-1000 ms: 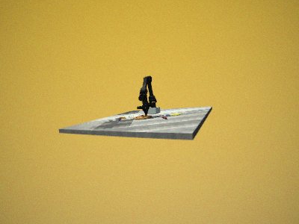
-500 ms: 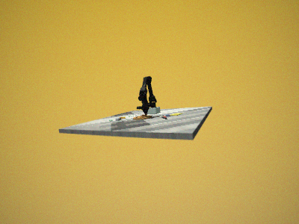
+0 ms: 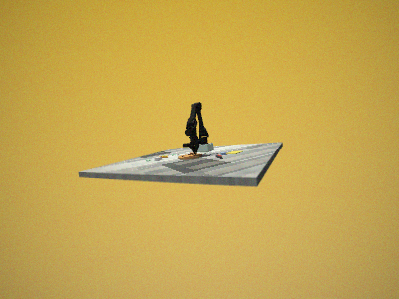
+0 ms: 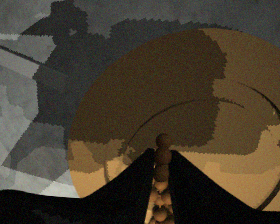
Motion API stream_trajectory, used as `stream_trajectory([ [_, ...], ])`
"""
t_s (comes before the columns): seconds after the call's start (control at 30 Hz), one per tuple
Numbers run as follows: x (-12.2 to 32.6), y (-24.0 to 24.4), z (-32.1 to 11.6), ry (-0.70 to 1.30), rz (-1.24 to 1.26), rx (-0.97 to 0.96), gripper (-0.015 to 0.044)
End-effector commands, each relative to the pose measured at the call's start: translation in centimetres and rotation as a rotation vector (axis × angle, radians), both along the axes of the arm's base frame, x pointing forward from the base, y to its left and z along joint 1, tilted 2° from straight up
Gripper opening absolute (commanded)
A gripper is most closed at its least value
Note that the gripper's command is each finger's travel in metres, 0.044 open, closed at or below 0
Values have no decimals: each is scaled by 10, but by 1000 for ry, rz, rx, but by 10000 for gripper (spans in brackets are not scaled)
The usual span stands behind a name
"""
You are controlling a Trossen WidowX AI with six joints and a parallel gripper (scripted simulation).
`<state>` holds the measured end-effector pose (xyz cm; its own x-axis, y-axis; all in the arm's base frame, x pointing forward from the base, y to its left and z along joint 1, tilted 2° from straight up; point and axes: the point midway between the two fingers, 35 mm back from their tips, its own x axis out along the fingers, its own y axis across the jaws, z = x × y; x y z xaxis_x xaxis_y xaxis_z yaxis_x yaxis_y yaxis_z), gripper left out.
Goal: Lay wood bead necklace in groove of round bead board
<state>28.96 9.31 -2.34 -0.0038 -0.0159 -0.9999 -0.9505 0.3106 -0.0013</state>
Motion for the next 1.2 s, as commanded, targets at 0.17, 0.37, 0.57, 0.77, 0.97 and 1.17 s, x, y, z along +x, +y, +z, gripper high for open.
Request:
stream_trajectory([
  [0.17, 0, 0, -1, 1, 0, 0, 131],
  [0.37, 0, 0, -1, 1, 0, 0, 289],
  [0.57, -1, 0, 1, 4, 0, -1, 440],
  [0.77, -1, 0, 9, 6, -4, 1, 440],
  [0.97, -1, 0, 9, 6, -4, 1, 440],
  [1.17, -1, 0, 9, 6, -4, 1, 440],
])
